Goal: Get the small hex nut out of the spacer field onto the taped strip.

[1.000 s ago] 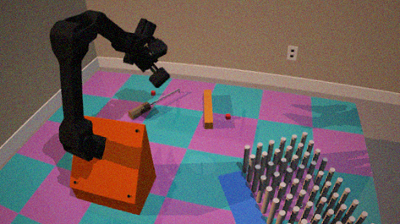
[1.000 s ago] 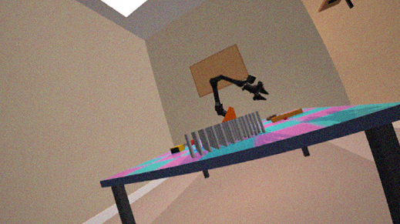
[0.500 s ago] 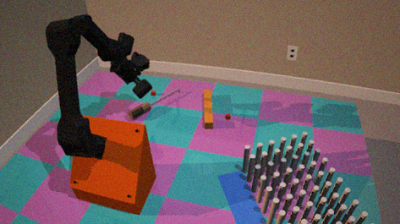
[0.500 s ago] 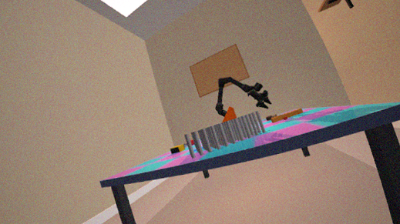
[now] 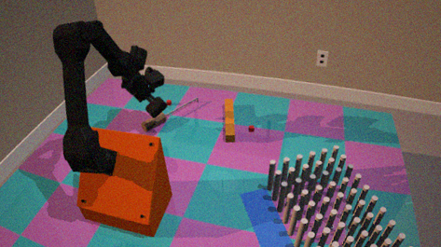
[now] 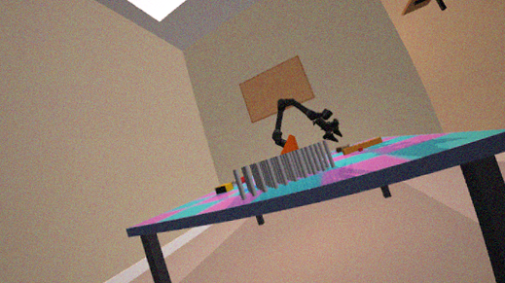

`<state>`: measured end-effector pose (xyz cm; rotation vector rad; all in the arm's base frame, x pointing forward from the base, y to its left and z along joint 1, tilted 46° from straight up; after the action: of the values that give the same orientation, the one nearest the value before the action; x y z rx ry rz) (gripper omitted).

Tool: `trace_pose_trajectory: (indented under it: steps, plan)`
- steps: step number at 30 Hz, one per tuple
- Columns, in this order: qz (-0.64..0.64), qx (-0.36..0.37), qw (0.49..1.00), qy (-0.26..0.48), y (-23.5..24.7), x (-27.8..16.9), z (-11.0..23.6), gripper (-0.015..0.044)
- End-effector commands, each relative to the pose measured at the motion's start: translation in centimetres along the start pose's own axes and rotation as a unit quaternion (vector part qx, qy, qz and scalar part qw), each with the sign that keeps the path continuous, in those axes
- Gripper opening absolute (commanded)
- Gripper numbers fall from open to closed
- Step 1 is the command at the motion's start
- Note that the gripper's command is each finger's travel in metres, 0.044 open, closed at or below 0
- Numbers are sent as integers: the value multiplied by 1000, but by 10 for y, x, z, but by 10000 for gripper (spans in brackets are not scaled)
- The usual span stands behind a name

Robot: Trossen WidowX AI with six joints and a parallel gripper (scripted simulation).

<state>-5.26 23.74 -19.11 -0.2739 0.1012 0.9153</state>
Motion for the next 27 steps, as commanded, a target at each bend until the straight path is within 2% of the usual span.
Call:
trace_pose_trajectory:
  steps: [1,4,13,27]
  plan:
    - [-1,0,1000,1,0,-2,1,361]
    - [-1,0,1000,1,0,-2,1,282]
    - [-1,0,1000,1,-1,-2,0,280]
    - [0,0,1000,2,-7,-10,-20,280]
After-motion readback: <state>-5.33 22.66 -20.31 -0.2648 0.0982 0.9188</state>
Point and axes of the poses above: the point midway between the two fingers, 35 mm back from their tips, its own z axis back along the fingers, its own y axis across the jaws, x = y × z, the point moved 9 cm from there along z, back along the fingers, and after that the axes turned 7 degrees about -z, right-handed, at the moved point
